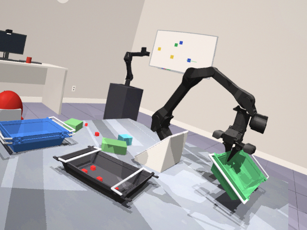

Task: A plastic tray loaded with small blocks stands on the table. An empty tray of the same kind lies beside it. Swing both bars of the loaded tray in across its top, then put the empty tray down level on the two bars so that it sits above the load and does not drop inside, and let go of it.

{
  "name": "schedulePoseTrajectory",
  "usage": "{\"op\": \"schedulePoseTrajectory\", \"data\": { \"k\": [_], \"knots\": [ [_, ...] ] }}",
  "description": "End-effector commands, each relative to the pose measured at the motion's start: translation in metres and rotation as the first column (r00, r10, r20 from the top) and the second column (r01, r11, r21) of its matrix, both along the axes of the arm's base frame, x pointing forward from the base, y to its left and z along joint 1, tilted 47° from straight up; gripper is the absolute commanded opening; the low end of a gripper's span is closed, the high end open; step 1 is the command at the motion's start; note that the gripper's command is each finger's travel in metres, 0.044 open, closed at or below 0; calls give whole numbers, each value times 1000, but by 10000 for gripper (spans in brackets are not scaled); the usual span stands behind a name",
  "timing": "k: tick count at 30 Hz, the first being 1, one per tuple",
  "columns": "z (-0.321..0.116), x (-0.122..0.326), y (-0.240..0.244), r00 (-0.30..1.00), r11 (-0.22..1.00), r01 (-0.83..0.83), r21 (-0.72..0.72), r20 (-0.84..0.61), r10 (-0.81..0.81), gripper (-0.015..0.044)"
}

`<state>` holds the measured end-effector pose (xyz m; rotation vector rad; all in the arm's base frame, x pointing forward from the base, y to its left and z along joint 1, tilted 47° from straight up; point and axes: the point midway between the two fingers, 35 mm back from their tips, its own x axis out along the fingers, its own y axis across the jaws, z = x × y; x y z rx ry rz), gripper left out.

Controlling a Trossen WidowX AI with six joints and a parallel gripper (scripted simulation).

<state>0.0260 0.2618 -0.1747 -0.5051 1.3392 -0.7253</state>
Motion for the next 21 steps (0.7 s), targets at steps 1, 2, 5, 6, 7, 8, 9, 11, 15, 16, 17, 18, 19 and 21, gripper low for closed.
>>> {"op": "schedulePoseTrajectory", "data": {
  "k": [1,2,5,6,7,8,9,11,15,16,17,18,19,21],
  "knots": [
    [7,-1,24,1000,999,4,35,2,-4,0],
    [8,-1,28,1000,999,4,36,2,-4,0],
    [11,-1,37,1000,999,4,36,2,-4,0],
    [13,-1,39,1000,999,4,36,2,-4,0],
    [14,-1,42,1000,999,4,36,2,-4,0],
    [15,-1,45,1000,999,4,36,2,-4,0],
    [16,-1,48,1000,999,4,36,2,-4,0],
    [18,-1,52,1000,999,4,36,2,-4,0],
    [18,-1,52,1000,999,4,36,2,-4,0],
    [18,-1,52,1000,999,4,36,2,-4,0],
    [18,-1,52,1000,999,4,36,2,-4,0],
    [18,-1,52,1000,999,4,36,2,-4,0],
    [18,-1,52,1000,999,4,36,2,-4,0],
    [18,-1,52,1000,999,4,36,2,-4,0]
  ]
}}
